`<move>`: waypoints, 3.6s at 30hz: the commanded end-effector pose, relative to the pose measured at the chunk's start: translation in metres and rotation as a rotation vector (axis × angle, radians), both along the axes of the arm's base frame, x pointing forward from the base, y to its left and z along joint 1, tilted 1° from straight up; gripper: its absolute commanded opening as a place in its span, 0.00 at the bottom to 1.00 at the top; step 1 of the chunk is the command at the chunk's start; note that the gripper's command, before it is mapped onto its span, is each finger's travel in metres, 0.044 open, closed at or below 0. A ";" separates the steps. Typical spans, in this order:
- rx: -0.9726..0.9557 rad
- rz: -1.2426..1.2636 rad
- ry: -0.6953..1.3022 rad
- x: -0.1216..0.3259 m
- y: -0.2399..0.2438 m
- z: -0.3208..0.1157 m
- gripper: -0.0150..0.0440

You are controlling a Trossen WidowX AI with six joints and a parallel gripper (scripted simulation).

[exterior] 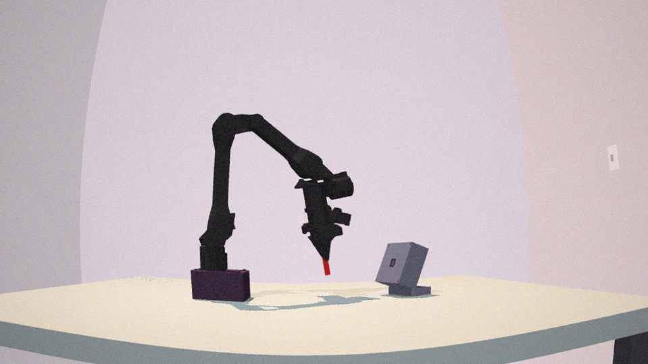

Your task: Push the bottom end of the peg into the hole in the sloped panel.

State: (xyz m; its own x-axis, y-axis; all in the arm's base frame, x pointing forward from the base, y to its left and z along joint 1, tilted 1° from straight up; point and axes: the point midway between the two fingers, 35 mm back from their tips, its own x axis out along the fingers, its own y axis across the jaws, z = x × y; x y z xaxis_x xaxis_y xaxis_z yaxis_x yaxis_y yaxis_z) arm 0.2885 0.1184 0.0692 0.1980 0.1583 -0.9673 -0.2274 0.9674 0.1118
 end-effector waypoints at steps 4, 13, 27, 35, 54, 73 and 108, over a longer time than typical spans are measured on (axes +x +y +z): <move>0.029 -0.003 -0.028 0.004 -0.005 -0.006 0.25; 0.065 -0.011 -0.078 0.011 -0.011 -0.010 0.25; 0.113 -0.021 -0.160 0.022 -0.021 -0.014 0.25; 0.138 -0.025 -0.209 0.028 -0.027 -0.016 0.25; 0.183 -0.032 -0.332 0.039 -0.043 -0.017 0.25; 0.212 -0.034 -0.460 0.045 -0.061 -0.015 0.25; 0.218 -0.021 -0.706 0.045 -0.095 -0.006 0.25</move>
